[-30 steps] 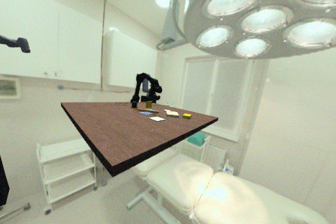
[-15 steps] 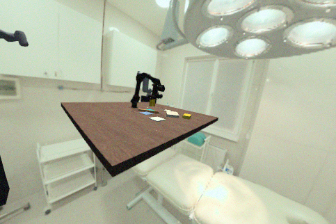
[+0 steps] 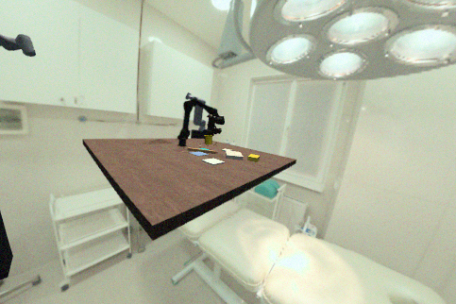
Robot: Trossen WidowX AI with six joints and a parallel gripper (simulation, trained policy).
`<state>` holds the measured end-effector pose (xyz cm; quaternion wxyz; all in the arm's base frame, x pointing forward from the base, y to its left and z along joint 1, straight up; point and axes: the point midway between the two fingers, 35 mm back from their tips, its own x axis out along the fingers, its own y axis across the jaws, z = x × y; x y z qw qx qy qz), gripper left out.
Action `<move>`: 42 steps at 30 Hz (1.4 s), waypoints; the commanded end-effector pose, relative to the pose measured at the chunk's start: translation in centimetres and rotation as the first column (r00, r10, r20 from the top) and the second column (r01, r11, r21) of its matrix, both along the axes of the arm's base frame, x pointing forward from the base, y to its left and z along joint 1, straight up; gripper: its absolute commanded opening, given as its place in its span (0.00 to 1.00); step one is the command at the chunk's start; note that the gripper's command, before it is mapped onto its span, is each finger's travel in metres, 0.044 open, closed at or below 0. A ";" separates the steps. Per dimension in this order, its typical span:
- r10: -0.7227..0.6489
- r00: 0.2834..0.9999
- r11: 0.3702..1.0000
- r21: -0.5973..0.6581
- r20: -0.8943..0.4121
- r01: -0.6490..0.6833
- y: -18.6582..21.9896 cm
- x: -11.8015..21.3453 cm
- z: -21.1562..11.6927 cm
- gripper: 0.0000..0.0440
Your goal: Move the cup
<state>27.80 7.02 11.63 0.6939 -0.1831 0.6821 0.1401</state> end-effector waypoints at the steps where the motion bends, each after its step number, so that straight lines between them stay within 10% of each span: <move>1: -0.005 1.000 1.000 0.001 0.010 0.005 0.5 -0.6 -0.3 0.00; 28: -0.061 0.997 0.998 -0.007 0.055 0.061 1.0 -4.5 -5.1 0.09; 42: -0.102 0.983 0.993 0.074 0.152 0.091 1.1 -3.4 -4.2 0.37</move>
